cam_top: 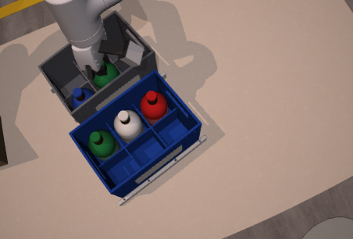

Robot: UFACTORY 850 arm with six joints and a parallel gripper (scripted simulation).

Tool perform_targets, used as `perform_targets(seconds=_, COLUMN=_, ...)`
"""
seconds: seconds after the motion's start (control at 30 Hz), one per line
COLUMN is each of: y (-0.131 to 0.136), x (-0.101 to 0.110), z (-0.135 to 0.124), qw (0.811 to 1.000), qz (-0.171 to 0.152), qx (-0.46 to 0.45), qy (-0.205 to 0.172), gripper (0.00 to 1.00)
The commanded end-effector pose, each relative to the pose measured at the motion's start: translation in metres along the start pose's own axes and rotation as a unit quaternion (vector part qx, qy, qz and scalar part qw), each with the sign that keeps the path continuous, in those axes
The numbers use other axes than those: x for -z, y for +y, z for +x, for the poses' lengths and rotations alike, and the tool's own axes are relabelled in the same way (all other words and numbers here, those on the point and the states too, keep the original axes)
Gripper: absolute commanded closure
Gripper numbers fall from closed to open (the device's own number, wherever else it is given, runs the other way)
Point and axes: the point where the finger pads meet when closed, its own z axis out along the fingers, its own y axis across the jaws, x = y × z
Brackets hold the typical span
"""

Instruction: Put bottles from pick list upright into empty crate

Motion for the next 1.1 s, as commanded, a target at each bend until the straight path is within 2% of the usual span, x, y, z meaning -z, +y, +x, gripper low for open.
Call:
perform_targets(seconds=0.0, y=0.0, x=-0.002, z=0.001, qw=1.0, qz=0.0, qx=0.0, qy=0.001, gripper=1.0)
perform_targets(seconds=0.53, y=0.0, x=-0.017, z=0.001, qw=1.0, qz=0.0, qx=0.0, qy=0.001, gripper=1.0)
perform_targets(seconds=1.07, y=0.0, x=-0.018, z=0.001, qw=1.0, qz=0.0, qx=0.0, qy=0.001, gripper=1.0)
